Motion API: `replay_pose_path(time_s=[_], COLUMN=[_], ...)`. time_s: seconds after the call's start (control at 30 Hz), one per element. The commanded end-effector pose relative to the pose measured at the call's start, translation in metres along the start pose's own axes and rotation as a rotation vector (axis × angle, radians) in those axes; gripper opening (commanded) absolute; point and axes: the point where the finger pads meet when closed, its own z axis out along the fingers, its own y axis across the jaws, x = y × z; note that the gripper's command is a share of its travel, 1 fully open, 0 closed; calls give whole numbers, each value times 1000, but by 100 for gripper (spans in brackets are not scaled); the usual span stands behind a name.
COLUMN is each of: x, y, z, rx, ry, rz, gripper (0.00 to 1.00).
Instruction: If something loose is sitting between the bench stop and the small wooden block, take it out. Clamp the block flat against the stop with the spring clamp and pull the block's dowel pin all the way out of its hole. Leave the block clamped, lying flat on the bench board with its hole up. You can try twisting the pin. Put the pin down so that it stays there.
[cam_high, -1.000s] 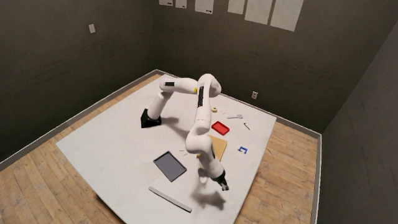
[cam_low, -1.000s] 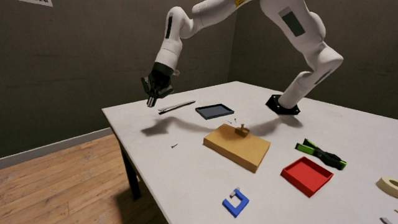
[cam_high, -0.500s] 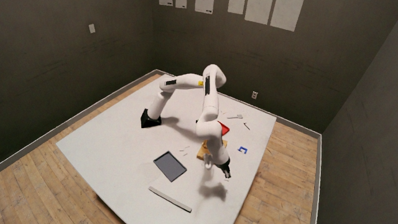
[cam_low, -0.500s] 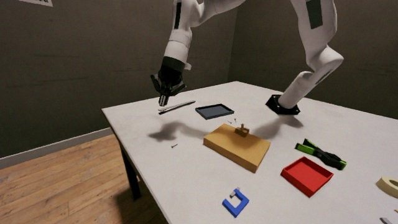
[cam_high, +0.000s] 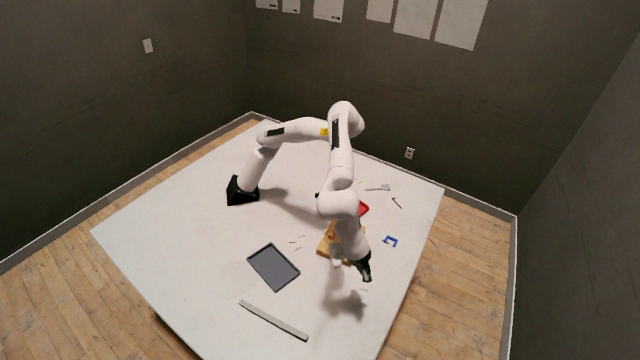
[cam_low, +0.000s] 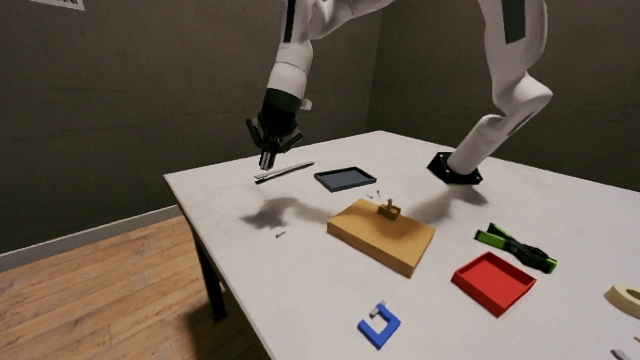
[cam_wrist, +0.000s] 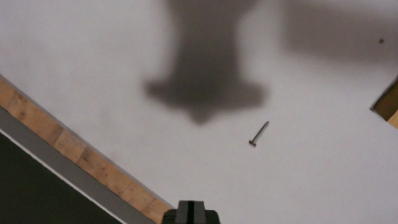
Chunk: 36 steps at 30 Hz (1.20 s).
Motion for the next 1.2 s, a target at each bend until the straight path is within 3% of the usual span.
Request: replay_pose_path(time_s=[0.0, 1.17], x=[-3, -8], y=[4, 30], z=[-3, -14], rx=[-6, -28], ry=[1, 43], rz=[3, 57], gripper=[10, 10])
